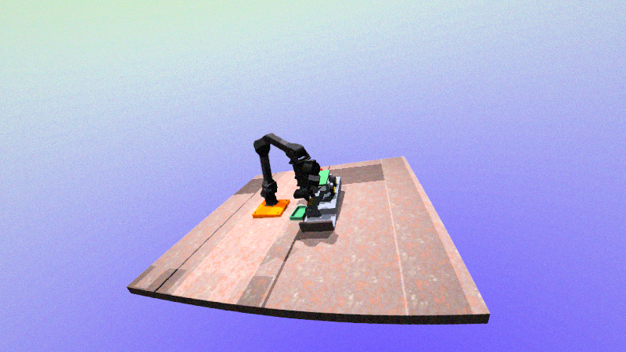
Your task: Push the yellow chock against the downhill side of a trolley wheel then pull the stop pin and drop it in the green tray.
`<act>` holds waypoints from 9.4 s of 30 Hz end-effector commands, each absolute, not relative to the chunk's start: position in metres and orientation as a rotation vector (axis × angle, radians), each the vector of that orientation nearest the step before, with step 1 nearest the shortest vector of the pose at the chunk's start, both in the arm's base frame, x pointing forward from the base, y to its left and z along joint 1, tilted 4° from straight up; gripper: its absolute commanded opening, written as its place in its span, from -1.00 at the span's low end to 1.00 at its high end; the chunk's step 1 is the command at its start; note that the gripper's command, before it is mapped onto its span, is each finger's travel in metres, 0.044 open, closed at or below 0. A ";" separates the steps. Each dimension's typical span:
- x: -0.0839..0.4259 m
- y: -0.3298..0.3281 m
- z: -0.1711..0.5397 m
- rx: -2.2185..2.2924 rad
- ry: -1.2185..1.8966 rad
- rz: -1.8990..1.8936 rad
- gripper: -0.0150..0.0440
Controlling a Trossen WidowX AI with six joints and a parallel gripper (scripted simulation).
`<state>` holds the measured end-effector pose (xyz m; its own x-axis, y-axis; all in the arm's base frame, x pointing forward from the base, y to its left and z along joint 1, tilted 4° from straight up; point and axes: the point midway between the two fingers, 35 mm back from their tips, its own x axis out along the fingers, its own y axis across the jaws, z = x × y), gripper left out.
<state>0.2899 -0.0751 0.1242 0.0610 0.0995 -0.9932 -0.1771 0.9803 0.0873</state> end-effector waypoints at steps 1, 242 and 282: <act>0.289 -0.069 0.125 -0.063 1.492 0.216 -0.49; 0.281 0.141 0.210 1.309 1.459 -0.864 -0.49; 0.208 0.160 0.204 1.309 1.466 -0.868 -0.49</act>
